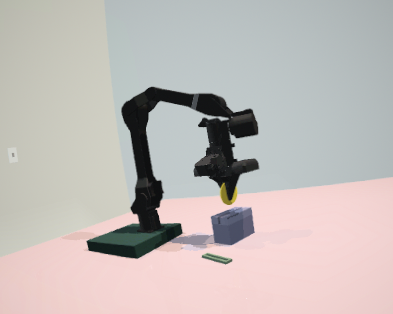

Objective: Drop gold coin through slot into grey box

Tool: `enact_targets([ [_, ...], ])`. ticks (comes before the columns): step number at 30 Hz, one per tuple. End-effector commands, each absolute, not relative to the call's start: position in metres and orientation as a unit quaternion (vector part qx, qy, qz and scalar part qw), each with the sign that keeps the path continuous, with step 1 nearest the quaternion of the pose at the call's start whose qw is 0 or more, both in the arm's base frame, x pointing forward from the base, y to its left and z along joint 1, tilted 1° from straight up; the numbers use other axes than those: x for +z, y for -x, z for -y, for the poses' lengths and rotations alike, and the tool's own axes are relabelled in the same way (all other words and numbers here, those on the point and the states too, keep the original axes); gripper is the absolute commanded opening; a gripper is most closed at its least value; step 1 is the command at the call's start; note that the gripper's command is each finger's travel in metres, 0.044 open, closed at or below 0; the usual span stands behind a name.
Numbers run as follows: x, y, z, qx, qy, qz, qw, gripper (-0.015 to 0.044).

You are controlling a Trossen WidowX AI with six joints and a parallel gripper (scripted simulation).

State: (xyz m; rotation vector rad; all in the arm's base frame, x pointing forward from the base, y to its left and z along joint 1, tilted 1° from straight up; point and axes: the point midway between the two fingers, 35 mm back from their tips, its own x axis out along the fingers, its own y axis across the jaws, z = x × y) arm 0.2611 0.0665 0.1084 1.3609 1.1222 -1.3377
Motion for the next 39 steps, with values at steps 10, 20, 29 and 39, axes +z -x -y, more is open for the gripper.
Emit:
enact_targets([
  [10,0.108,-0.261,-0.066,-0.541,-0.550,-0.453,0.447,0.0000],
  [20,0.104,-0.259,-0.065,-0.540,-0.549,-0.454,0.448,0.0000],
  [29,0.101,-0.258,-0.065,-0.540,-0.549,-0.454,0.449,0.0000],
  [39,0.098,-0.258,-0.065,-0.541,-0.550,-0.453,0.447,0.0000],
])
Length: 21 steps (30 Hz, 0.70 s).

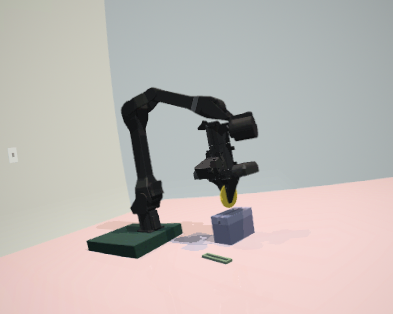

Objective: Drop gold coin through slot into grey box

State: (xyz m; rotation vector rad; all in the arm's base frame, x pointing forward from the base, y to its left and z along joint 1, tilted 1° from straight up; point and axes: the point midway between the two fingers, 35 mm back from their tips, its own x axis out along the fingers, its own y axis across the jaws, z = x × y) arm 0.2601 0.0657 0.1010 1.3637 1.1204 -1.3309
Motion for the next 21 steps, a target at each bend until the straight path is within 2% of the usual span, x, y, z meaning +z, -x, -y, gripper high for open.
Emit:
enact_targets([
  [1,0.0978,-0.2581,-0.0652,-0.541,-0.550,-0.452,0.446,0.0000],
  [21,0.0942,-0.2590,-0.0652,-0.541,-0.550,-0.452,0.447,0.0000],
])
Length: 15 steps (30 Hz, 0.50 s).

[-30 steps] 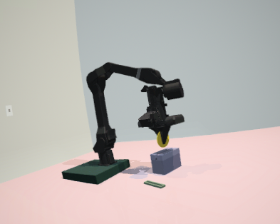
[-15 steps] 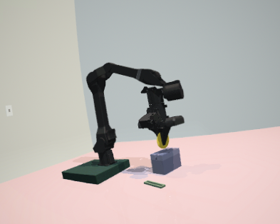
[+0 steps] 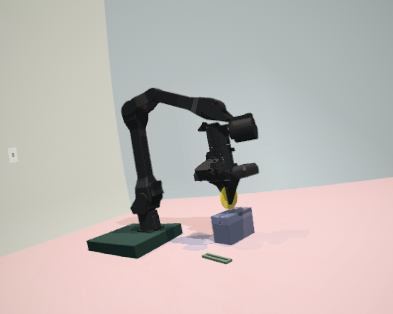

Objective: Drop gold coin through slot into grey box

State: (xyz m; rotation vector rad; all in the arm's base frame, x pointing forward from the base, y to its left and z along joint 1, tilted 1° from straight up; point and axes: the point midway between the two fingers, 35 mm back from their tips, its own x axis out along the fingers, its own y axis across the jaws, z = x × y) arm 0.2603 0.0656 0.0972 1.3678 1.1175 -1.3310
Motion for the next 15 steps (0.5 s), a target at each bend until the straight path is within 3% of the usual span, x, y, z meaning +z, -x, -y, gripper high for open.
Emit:
enact_targets([
  [1,0.0940,-0.2590,-0.0652,-0.541,-0.550,-0.453,0.447,0.0000],
  [15,0.0919,-0.2588,-0.0655,-0.540,-0.549,-0.454,0.448,0.0000],
])
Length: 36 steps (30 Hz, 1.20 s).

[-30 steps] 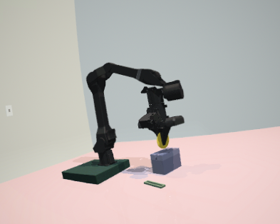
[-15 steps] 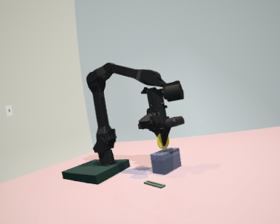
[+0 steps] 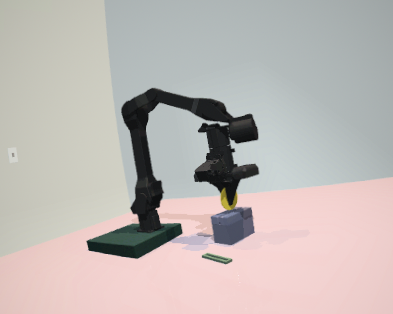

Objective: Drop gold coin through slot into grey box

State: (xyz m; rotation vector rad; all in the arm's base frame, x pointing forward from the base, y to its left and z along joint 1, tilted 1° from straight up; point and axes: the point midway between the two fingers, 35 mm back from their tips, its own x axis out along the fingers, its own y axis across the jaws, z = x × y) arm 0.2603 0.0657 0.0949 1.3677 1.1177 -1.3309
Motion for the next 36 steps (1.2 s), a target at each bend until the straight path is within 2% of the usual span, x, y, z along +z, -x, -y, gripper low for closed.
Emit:
enact_targets([
  [1,0.0918,-0.2588,-0.0655,-0.540,-0.549,-0.454,0.448,0.0000],
  [22,0.0885,-0.2588,-0.0655,-0.540,-0.549,-0.455,0.449,0.0000],
  [28,0.0915,-0.2603,-0.0658,-0.538,-0.553,-0.452,0.449,0.0157],
  [36,0.0915,-0.2603,-0.0658,-0.538,-0.553,-0.452,0.449,0.0161],
])
